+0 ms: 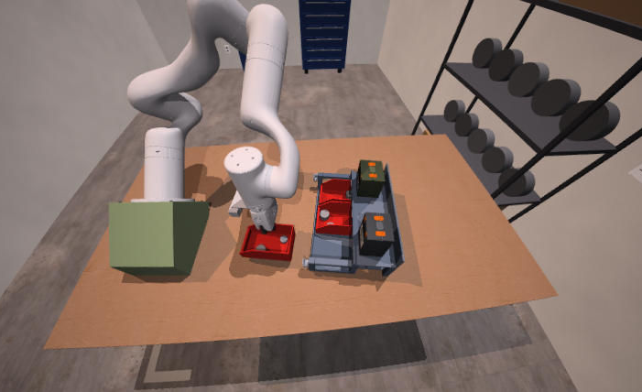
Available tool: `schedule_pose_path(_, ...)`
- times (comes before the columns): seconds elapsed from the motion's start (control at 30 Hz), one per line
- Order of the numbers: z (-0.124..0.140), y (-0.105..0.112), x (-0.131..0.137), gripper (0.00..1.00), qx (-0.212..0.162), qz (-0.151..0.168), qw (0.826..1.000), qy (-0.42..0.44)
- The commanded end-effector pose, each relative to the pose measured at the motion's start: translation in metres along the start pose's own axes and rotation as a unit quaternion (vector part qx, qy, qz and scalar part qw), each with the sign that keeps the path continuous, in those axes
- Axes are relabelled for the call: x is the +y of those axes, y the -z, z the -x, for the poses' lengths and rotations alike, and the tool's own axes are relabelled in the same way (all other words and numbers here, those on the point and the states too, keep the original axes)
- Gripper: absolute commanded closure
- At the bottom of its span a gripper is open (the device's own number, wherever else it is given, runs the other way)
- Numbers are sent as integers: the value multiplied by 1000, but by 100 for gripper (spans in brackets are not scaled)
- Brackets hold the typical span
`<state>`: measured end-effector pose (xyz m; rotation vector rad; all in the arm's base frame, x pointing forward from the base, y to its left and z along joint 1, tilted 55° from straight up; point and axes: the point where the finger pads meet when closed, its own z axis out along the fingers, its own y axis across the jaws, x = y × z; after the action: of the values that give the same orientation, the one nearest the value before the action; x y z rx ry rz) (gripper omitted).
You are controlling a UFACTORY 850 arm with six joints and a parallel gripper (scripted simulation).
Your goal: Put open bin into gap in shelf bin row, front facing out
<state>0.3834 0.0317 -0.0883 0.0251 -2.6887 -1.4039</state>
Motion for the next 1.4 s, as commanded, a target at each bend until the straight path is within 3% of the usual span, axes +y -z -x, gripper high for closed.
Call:
schedule_pose_path(0.0,1,1,-1,100,-1,0,1000,0)
schedule_pose_path(1.27,1,1,6,100,-1,0,1000,0)
schedule_pose_path(1.37,10,1,6,100,-1,0,1000,0)
